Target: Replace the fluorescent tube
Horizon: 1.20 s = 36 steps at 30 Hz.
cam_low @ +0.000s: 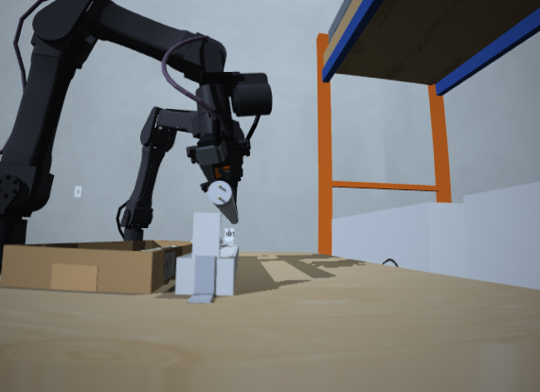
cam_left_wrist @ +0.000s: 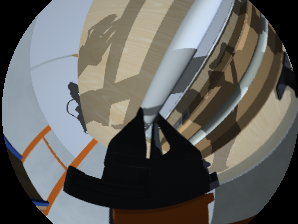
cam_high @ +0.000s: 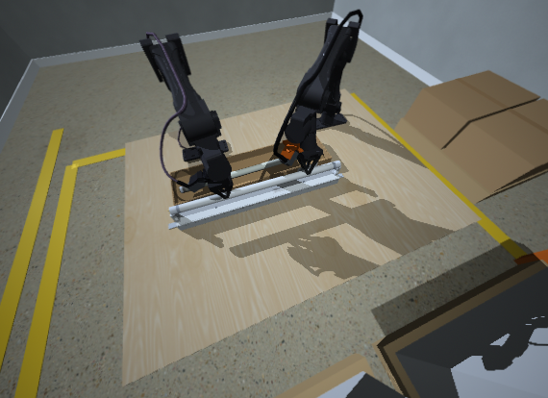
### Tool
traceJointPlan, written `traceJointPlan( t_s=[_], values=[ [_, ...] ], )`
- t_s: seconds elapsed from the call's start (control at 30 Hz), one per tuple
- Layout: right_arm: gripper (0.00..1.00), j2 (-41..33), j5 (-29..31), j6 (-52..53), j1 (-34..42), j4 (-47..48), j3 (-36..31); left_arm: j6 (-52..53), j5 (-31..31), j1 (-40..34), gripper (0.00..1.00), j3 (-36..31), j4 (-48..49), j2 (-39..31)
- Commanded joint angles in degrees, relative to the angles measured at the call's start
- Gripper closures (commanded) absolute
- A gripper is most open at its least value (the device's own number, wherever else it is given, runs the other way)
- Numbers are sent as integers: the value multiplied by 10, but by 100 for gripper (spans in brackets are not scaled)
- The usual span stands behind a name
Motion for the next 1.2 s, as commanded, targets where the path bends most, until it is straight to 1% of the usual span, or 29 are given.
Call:
traceJointPlan(
  t_s=[0.0,0.07,0.13,0.17,0.33,0.37,0.43,0.57,0.63,0.7,0.73,0.77,0.8,0.97,1.13,1.17],
  values=[
    [89,-14,-1,0,3,1,1,-6,2,-7,89,16,11,-21],
    [89,-19,-5,5,10,10,-21,-9,0,-9,89,-14,11,-25],
    [89,-18,3,6,10,-9,-9,-12,-3,-10,89,-5,11,-24],
    [89,-21,5,6,8,-2,-20,-13,-3,-9,89,-13,12,-28],
    [89,-29,-4,7,13,0,-29,-18,-5,-14,89,-24,13,-34],
    [89,-31,5,8,13,-2,-31,-19,-5,-15,89,-22,13,-36],
    [89,-34,1,8,12,6,-33,-21,-6,-16,89,-30,13,-38],
    [89,-36,2,6,13,-3,-24,-19,-2,-17,89,-19,13,-40],
    [89,-39,-5,9,15,13,-44,-22,-5,-20,89,-36,14,-42],
    [89,-38,3,9,9,-7,-23,-21,-3,-19,89,-17,14,-43],
    [89,-42,-2,6,4,3,-13,-21,1,-18,89,-13,15,-48],
    [89,-42,-3,5,5,3,-12,-21,0,-16,89,-13,14,-48],
    [89,-25,8,2,-4,-9,-11,-21,-2,-21,89,-12,19,-41],
    [89,-23,2,7,15,-1,-11,-20,0,-11,89,-19,17,-45],
    [89,-20,1,6,11,-1,-11,-21,0,-9,89,-22,16,-44],
    [89,-23,1,6,8,2,-20,-20,0,-11,89,-26,17,-34]
  ],
)
